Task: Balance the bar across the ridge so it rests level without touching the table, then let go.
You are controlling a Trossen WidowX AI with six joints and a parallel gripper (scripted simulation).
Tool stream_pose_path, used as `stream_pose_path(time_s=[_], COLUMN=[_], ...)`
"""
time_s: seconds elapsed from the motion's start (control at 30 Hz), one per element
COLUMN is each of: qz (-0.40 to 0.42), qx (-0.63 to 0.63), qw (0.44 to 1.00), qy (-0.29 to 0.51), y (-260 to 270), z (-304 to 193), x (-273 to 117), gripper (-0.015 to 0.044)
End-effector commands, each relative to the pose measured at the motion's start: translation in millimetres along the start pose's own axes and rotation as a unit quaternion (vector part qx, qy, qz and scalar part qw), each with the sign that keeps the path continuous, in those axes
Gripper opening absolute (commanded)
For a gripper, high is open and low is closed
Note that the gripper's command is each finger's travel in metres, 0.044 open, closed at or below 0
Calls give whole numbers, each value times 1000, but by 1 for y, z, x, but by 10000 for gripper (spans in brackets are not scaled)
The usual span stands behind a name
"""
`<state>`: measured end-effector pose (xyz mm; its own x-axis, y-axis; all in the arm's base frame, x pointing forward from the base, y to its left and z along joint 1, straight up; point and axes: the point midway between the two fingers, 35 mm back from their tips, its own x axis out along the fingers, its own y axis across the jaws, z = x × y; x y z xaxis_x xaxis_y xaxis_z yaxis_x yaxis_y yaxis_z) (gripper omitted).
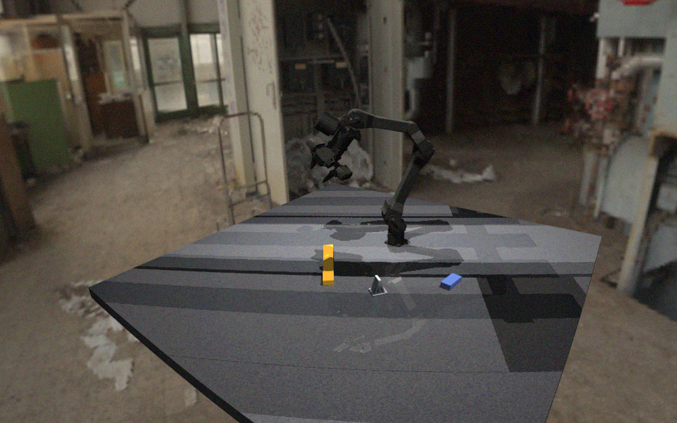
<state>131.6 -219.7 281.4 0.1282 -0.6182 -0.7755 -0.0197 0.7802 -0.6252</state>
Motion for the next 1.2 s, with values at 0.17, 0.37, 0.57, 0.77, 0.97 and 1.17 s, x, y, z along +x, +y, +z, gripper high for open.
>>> stream_pose_path(time_s=[0.17,0.37,0.57,0.77,0.97,1.17], qz=[107,170,231,290,323,323], qx=[-95,-151,-205,-257,-285,-285], qw=[989,973,949,920,900,900], qy=[-32,-47,-57,-63,-64,-64], y=[45,80,118,159,183,185], z=[48,74,94,109,115,115], x=[38,54,67,75,78,81], gripper=[315,315,315,315,315,315])
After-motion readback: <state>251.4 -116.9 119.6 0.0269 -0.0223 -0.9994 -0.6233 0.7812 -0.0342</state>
